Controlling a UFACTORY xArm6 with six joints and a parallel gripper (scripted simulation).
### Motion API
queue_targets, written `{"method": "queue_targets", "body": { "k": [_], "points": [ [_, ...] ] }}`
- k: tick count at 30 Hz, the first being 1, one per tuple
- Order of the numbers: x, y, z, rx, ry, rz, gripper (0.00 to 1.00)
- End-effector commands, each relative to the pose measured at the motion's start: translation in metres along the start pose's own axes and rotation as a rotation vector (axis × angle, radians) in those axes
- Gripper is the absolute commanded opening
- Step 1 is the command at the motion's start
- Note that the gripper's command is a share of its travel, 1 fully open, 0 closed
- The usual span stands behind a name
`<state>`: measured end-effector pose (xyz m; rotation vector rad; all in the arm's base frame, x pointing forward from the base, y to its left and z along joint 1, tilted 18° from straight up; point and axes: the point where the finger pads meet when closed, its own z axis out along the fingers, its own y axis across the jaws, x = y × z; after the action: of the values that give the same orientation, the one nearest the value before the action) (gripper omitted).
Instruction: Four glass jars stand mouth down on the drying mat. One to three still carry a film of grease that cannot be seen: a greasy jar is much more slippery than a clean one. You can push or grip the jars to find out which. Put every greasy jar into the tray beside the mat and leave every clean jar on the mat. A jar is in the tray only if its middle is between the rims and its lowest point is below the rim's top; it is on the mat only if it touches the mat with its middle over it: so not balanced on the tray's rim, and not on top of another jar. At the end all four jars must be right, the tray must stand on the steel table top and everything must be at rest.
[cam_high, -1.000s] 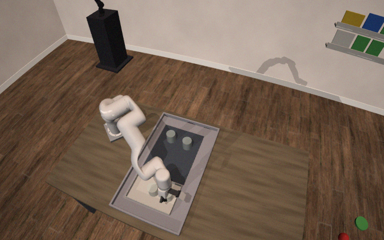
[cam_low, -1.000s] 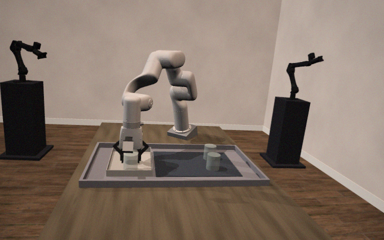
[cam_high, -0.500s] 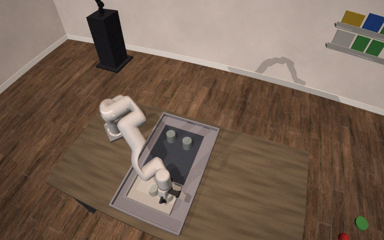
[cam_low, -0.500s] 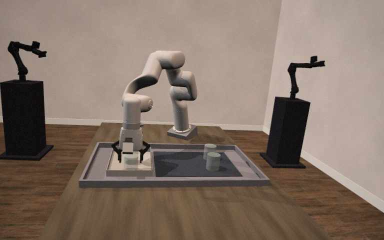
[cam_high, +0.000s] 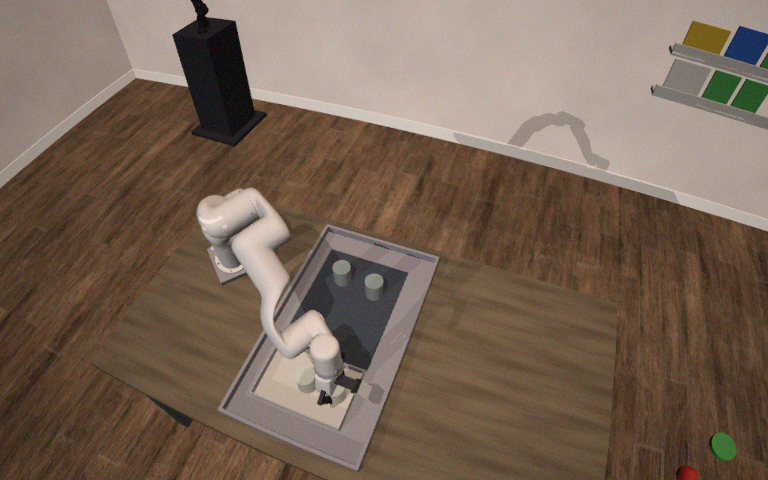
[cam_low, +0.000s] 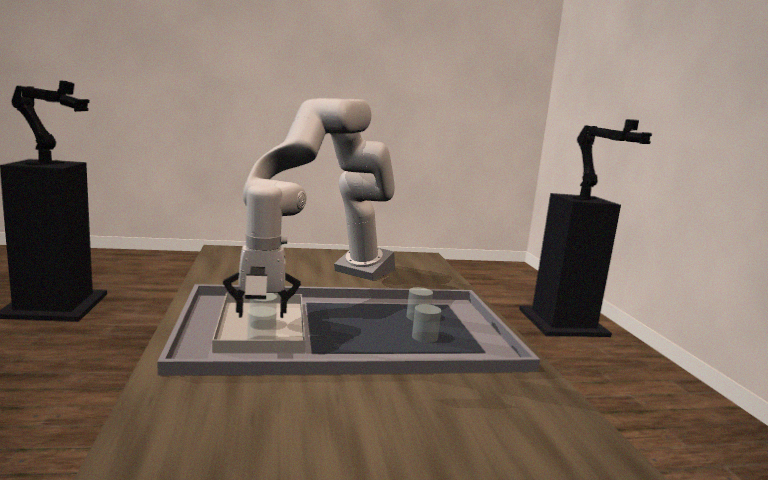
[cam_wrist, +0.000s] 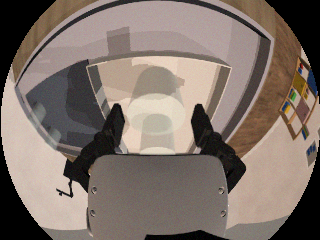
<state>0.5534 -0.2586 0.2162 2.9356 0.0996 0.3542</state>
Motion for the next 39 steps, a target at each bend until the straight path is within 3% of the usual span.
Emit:
{"method": "queue_targets", "body": {
  "k": [1, 20, 35, 39],
  "points": [
    [0.001, 0.001, -0.017, -0.003, 0.005, 0.000, 1.00],
    [0.001, 0.001, -0.083, -0.003, 0.005, 0.000, 1.00],
    [0.001, 0.001, -0.083, -0.003, 0.005, 0.000, 1.00],
    [-0.001, -0.033, -0.083, -0.003, 0.005, 0.000, 1.00]
  ]
}}
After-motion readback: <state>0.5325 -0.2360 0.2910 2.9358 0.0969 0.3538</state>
